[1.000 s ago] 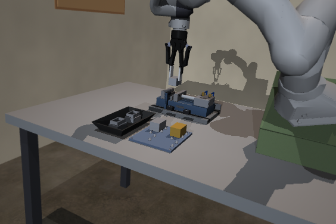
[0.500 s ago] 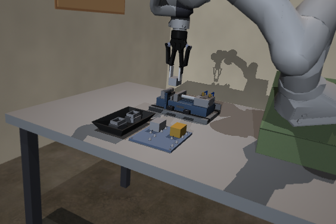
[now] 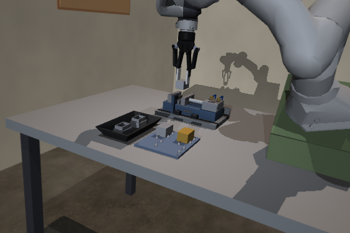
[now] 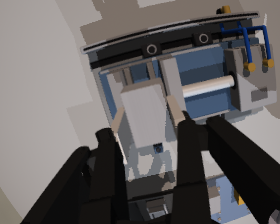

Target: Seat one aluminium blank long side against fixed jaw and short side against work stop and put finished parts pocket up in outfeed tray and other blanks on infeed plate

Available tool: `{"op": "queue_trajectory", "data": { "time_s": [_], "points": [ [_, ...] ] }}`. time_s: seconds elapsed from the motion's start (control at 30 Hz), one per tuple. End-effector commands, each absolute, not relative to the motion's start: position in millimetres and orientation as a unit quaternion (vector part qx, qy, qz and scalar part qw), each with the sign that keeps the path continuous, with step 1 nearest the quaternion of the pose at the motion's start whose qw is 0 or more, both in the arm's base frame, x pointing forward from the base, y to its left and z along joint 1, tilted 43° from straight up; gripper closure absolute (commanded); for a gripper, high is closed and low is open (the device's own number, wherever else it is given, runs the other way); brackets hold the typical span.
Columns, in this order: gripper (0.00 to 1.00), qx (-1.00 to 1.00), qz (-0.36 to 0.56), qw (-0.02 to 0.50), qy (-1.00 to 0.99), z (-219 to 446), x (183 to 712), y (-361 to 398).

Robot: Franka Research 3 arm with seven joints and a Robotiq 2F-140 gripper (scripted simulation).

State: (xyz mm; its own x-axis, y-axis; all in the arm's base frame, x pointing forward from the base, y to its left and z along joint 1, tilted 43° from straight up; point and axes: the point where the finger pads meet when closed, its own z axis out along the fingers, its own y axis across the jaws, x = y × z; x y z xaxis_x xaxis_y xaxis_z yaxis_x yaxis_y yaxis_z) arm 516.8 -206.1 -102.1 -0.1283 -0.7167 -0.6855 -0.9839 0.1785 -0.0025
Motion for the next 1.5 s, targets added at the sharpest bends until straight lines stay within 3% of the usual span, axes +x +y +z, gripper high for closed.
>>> {"op": "queue_trajectory", "data": {
  "time_s": [0.0, 1.47],
  "points": [
    [1.00, -0.599, 0.233, 0.284, 0.712, -100.5, 517.1, -209.1],
    [1.00, -0.598, 0.233, 0.284, 0.712, -115.6, 519.3, -196.2]
  ]
}}
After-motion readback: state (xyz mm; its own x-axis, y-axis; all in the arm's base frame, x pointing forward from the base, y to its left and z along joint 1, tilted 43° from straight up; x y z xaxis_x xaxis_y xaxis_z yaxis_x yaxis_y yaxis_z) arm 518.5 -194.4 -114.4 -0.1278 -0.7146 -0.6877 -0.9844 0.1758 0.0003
